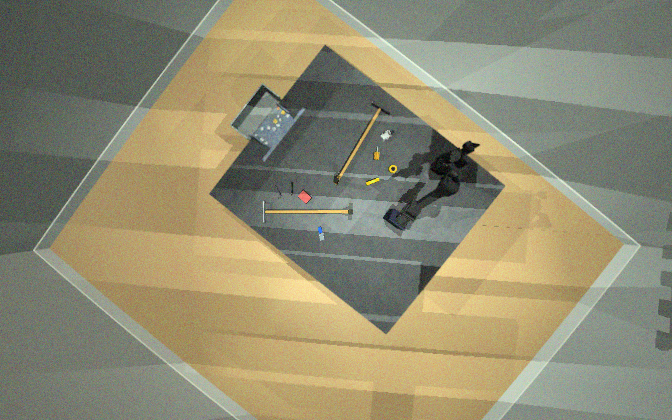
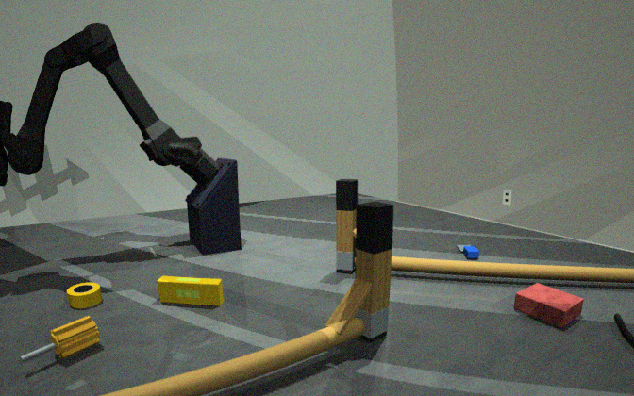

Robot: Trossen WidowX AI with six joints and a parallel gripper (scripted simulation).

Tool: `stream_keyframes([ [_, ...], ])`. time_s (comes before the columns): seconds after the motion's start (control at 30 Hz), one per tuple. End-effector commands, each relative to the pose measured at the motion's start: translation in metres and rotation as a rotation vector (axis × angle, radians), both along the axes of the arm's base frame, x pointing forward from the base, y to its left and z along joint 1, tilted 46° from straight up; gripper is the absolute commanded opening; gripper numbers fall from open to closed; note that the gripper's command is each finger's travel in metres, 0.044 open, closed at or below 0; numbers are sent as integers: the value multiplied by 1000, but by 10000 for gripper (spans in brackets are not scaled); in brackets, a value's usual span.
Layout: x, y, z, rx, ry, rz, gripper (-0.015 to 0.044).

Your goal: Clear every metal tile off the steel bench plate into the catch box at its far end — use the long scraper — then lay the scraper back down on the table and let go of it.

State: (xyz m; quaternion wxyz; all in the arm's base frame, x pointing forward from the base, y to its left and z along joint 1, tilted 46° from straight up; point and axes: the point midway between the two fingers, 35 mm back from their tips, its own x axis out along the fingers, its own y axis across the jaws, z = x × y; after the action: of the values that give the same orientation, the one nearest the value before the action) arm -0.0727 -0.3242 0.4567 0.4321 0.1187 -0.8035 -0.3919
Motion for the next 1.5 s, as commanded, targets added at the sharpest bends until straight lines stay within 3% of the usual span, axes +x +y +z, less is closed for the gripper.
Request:
stream_keyframes([
  [0.0,-15,1,3,-40,-21,-3,440],
  [1.47,-177,51,14,-418,-182,-44,440],
])
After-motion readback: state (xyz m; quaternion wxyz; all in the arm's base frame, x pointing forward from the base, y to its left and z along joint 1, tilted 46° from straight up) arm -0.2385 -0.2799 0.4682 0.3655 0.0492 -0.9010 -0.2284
